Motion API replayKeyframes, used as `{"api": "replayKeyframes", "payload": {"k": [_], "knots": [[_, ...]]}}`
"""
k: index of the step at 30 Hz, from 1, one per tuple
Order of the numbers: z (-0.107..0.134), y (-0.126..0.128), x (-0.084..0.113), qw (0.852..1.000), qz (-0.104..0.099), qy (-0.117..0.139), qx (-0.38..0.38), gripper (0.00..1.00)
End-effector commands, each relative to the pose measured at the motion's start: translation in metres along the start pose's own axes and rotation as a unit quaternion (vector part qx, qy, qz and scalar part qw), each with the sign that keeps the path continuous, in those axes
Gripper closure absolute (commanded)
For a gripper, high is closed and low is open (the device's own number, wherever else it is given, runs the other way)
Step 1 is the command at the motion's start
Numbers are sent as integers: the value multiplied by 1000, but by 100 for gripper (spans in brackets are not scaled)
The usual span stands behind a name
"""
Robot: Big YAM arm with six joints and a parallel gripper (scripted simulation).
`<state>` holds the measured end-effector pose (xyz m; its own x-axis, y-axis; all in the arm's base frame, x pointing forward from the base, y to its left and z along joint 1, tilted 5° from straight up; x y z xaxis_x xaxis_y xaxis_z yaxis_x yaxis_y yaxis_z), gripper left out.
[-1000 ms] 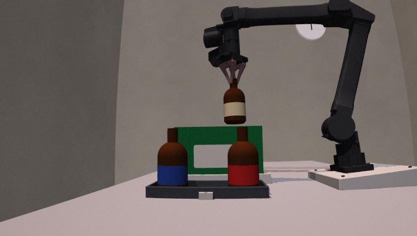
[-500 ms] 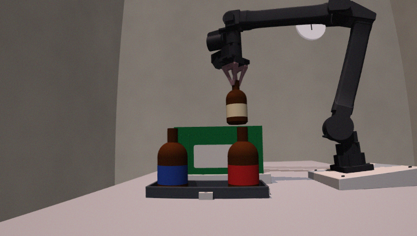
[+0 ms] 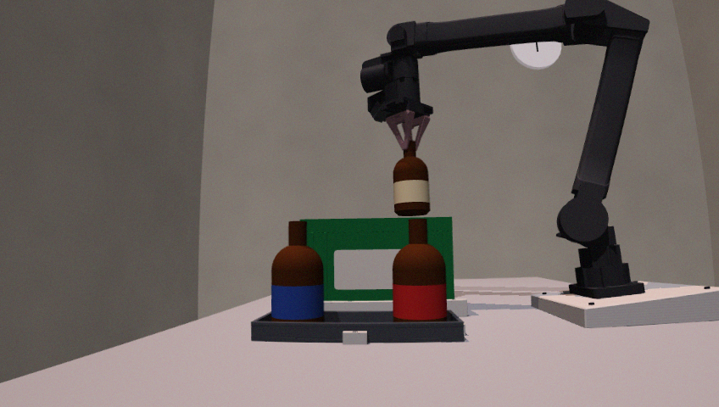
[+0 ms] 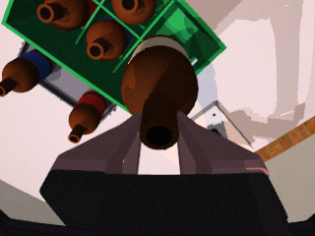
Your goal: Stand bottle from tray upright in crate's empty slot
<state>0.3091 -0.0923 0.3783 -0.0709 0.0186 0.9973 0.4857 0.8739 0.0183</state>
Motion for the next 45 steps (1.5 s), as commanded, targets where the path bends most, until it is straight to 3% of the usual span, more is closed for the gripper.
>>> {"api": "replayKeyframes", "payload": {"k": [1, 45], "knots": [[6, -7, 13, 1000, -5, -15, 8, 100], [-4, -33, 20, 1000, -5, -28, 8, 100]]}}
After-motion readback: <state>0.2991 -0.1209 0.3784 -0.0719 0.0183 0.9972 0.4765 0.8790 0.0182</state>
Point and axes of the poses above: the point where the finger pads meet when closed, its own x axis back along the fingers, its own y axis across the jaws, z = x × y, the point moved 5 cm from there along x, back along the fingers, and after that the axes turned 12 degrees about x, right-handed, at the moved point
